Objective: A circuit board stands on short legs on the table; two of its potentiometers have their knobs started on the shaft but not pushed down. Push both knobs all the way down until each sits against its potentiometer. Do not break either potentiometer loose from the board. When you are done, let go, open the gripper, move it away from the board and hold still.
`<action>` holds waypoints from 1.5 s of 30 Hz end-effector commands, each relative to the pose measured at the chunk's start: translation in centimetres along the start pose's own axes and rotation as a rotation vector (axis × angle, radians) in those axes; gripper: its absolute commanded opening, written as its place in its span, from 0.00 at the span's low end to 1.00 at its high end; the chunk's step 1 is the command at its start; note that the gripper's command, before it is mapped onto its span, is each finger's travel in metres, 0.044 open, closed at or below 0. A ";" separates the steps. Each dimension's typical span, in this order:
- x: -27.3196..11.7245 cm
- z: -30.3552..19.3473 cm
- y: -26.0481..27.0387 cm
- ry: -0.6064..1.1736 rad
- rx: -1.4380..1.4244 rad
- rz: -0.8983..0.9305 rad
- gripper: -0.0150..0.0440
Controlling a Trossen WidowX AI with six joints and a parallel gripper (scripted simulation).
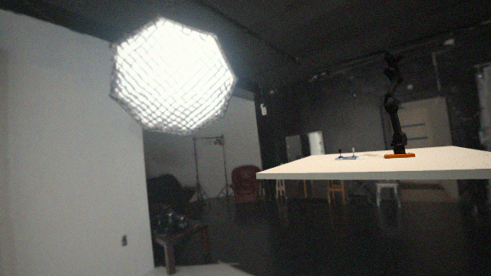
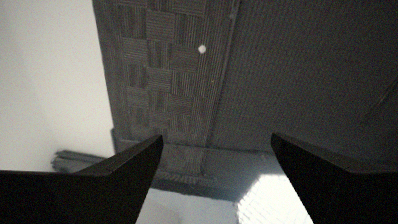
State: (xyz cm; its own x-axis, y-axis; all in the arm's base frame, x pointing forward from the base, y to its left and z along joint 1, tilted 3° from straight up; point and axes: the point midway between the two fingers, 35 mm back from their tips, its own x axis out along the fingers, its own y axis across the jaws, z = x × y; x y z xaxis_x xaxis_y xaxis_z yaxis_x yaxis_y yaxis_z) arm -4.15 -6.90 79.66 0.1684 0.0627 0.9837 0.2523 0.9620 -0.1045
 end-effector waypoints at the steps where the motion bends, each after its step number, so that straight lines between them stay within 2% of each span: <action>1: 0.0 0.0 -0.1 -0.002 0.001 -0.002 0.89; 15: -1.4 0.2 -6.5 -0.096 0.049 -0.192 0.26; 30: -3.6 -2.4 -13.2 -0.121 0.153 -0.398 0.25; 45: -7.4 -8.1 -19.9 -0.049 0.175 -0.668 0.25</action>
State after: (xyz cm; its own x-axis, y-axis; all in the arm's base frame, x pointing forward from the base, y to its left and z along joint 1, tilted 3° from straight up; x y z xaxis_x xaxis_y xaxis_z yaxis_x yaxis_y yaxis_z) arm -3.73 -26.72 74.42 -0.0241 -0.4894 0.8717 0.1281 0.8633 0.4882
